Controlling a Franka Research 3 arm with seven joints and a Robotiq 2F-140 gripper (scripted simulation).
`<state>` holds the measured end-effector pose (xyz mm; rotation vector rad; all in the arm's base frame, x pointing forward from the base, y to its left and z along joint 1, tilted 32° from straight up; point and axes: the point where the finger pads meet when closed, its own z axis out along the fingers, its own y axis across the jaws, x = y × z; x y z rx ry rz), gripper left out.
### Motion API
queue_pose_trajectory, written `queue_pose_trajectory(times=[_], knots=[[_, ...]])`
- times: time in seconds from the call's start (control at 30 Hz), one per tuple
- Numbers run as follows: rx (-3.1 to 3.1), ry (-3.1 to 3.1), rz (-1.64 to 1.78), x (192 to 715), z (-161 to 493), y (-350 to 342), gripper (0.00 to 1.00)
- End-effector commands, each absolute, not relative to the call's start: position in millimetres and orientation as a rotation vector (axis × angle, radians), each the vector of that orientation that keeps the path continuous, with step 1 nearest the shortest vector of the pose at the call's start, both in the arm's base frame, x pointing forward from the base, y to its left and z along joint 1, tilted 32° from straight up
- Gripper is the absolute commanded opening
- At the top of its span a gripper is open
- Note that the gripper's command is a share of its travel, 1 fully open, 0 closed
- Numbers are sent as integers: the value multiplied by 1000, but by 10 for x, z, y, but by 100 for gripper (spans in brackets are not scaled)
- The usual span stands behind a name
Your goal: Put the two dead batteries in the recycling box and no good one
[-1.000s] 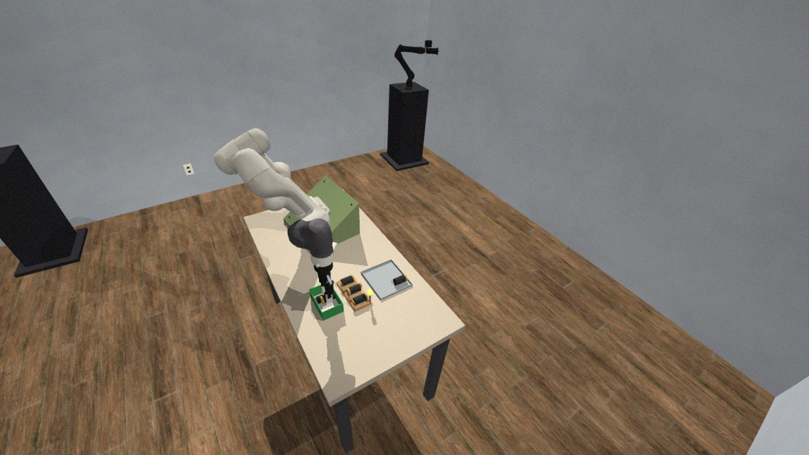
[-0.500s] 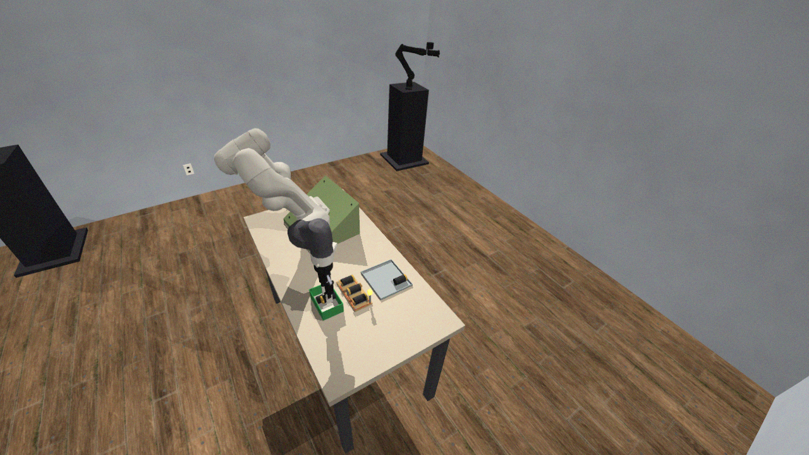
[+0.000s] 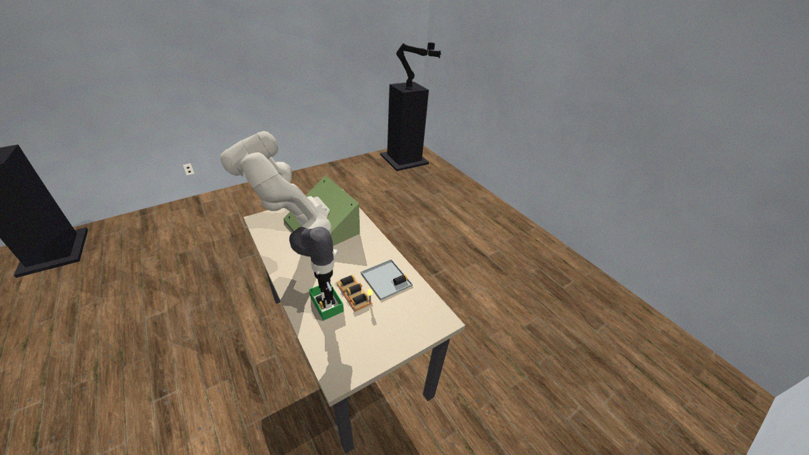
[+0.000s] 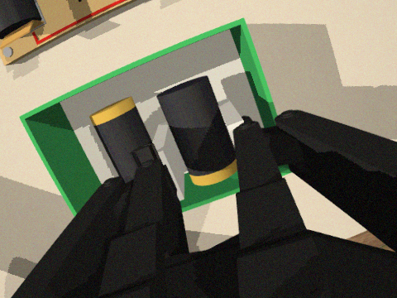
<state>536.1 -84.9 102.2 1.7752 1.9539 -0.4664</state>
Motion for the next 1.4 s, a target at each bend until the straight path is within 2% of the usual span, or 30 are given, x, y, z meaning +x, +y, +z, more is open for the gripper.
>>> queue_pose_trajectory(times=[0.0, 0.67, 0.7, 1.37], knots=[[1758, 1977, -438, 5428, 903, -852, 16], [1758, 1977, -438, 5447, 774, -931, 16], [1758, 1977, -438, 5447, 774, -931, 29], [1758, 1977, -438, 5447, 774, -931, 29]])
